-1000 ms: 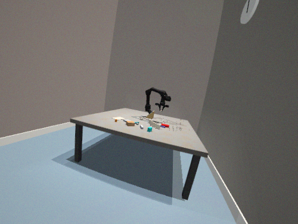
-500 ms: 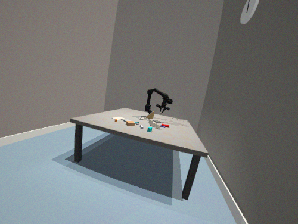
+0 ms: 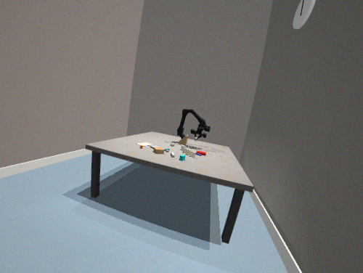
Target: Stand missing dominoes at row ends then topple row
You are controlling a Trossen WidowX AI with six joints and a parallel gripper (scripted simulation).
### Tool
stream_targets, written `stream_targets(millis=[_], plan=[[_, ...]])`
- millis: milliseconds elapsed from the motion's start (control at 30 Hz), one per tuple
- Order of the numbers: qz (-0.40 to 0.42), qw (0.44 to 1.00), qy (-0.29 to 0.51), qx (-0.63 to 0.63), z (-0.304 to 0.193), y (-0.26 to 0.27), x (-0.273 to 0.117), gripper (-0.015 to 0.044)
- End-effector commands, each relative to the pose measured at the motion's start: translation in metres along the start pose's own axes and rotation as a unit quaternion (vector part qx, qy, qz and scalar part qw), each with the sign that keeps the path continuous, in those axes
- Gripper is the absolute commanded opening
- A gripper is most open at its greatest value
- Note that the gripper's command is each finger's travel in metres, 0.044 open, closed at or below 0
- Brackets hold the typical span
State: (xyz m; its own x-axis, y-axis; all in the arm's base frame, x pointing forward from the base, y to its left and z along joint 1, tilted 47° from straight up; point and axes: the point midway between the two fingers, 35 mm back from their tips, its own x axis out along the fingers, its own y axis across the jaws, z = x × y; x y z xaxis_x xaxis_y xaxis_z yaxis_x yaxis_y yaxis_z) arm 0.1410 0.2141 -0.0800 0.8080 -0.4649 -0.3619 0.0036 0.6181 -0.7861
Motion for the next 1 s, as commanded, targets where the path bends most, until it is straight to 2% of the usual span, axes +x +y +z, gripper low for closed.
stream_targets(millis=[0,467,967], plan=[[0.004,0.997,-0.074,0.006,-0.004,-0.002,-0.001,0.0107],[0.059,0.946,-0.317,0.033,-0.007,-0.011,-0.021,0.0107],[0.063,0.942,-0.328,0.035,-0.008,-0.012,-0.022,0.0107]])
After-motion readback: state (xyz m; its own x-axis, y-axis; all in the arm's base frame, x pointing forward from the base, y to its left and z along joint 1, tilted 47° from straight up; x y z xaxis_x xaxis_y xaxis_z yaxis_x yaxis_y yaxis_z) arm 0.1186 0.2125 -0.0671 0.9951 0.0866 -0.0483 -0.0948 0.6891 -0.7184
